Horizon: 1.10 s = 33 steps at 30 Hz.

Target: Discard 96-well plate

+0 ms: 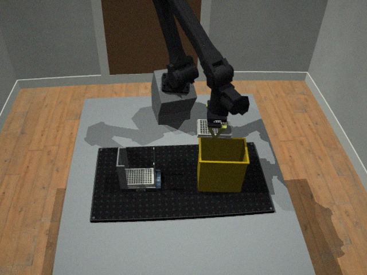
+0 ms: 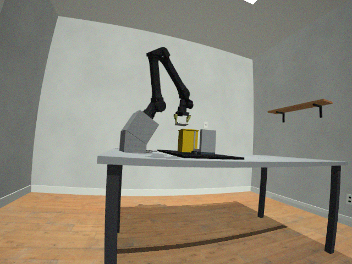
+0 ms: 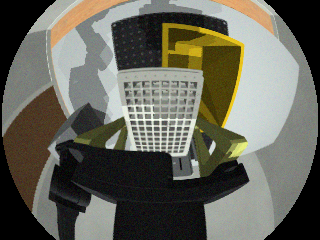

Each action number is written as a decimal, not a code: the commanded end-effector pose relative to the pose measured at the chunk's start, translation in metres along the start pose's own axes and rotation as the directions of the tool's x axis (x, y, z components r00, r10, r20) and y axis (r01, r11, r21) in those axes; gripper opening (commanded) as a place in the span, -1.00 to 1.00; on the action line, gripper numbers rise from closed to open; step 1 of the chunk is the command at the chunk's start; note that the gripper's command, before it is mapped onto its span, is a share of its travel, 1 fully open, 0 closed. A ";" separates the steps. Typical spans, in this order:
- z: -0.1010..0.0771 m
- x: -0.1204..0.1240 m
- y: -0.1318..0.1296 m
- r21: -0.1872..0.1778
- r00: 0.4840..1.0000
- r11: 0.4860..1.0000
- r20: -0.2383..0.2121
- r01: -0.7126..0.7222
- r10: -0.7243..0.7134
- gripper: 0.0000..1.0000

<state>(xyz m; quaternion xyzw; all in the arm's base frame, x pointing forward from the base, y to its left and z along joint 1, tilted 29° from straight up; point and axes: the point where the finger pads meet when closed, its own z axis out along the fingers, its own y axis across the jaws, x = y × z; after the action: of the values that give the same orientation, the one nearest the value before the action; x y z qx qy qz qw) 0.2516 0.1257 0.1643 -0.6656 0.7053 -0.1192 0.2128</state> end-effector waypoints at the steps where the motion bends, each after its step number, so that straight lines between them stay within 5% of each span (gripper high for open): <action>1: -0.022 -0.015 -0.036 0.069 0.999 0.998 0.042 -0.012 0.009 -1.00; 16: -0.023 -0.038 -0.080 0.068 0.999 0.998 0.040 -0.012 0.009 -1.00; 33: -0.025 -0.044 -0.093 0.063 0.999 0.998 0.037 -0.014 0.011 -1.00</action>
<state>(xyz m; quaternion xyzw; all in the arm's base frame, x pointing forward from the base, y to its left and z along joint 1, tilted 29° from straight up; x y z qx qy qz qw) 0.3059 0.1522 0.1986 -0.6651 0.7052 -0.1197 0.2145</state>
